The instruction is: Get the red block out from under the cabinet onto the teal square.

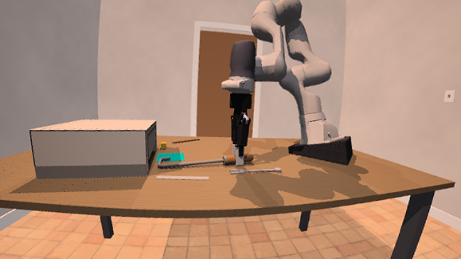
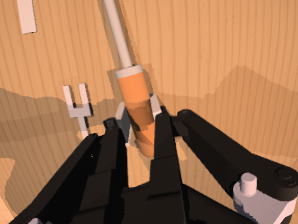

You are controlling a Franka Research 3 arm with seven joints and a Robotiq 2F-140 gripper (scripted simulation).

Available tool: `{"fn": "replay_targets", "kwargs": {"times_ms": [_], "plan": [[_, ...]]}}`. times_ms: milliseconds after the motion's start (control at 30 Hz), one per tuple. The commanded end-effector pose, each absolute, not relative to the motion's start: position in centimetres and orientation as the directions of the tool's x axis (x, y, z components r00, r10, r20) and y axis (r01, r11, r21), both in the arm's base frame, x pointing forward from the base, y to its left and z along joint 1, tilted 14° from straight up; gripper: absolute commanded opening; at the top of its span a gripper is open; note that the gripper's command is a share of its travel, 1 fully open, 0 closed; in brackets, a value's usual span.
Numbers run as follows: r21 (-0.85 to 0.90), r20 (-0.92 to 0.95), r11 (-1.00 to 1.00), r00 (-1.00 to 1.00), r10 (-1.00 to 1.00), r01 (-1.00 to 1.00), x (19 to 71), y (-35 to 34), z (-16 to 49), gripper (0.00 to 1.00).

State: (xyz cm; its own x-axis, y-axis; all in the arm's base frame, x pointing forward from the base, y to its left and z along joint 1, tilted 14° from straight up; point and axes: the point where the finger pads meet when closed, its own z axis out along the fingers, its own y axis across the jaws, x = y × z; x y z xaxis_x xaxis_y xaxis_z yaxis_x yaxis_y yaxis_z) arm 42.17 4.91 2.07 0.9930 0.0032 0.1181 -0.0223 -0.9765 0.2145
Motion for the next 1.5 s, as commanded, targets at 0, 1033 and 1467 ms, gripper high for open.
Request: {"fn": "replay_targets", "kwargs": {"times_ms": [0, 1033, 1467], "plan": [[0.214, 0.12, -0.977, 0.993, 0.011, -0.015, 42.4, 5.1, 2.2, 0.0], [0.214, 0.12, -0.977, 0.993, 0.012, -0.014, 45.3, 5.1, 2.6, 0.0], [0.214, 0.119, -0.977, 0.993, 0.013, -0.013, 48.3, 5.2, 2.9, 0.0]]}}
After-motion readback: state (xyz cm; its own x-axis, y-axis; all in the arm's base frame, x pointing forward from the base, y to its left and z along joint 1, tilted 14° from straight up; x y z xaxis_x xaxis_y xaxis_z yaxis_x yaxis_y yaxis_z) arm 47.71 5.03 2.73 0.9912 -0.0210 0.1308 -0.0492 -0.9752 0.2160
